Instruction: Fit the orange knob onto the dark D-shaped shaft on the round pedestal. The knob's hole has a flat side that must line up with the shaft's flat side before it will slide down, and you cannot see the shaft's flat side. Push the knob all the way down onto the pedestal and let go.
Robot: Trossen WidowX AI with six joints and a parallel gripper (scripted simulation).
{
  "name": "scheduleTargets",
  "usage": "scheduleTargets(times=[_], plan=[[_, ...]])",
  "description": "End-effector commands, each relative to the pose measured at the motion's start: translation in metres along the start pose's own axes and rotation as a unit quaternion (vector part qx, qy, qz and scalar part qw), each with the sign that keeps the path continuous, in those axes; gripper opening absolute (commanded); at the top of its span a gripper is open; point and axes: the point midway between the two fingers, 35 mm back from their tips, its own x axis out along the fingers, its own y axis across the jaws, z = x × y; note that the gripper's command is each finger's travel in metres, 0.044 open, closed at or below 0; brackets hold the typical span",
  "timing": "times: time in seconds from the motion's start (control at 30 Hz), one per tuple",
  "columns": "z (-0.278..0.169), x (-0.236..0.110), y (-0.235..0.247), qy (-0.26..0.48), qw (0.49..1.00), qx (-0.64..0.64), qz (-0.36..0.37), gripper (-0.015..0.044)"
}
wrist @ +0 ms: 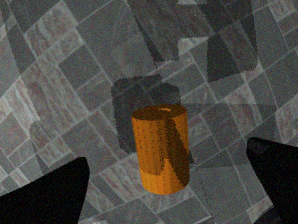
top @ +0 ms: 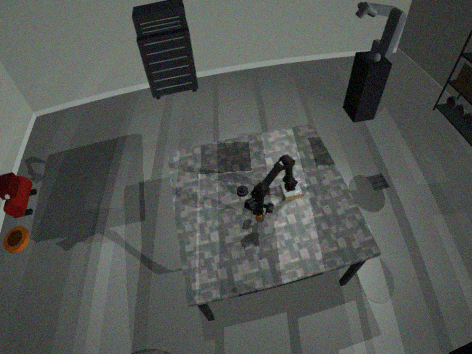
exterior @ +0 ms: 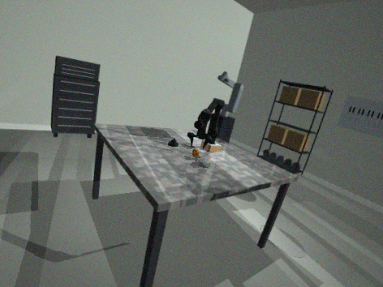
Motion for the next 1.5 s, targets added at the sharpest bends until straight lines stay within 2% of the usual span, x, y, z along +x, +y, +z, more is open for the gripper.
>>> scheduleTargets(times=[0.0, 1.07, 1.3, 1.33, 1.47], plan=[[-0.003, 0.012, 0.002, 0.006, 1.000, -0.003, 0.008, 0.0440], [-0.003, 0.057, 0.002, 0.006, 1.000, -0.003, 0.008, 0.0440], [-0.003, 0.057, 0.002, 0.006, 1.000, -0.003, 0.008, 0.0256], [-0.003, 0.057, 0.002, 0.006, 1.000, -0.003, 0.008, 0.0240], [-0.003, 0.057, 0.002, 0.006, 1.000, -0.003, 0.008, 0.0240]])
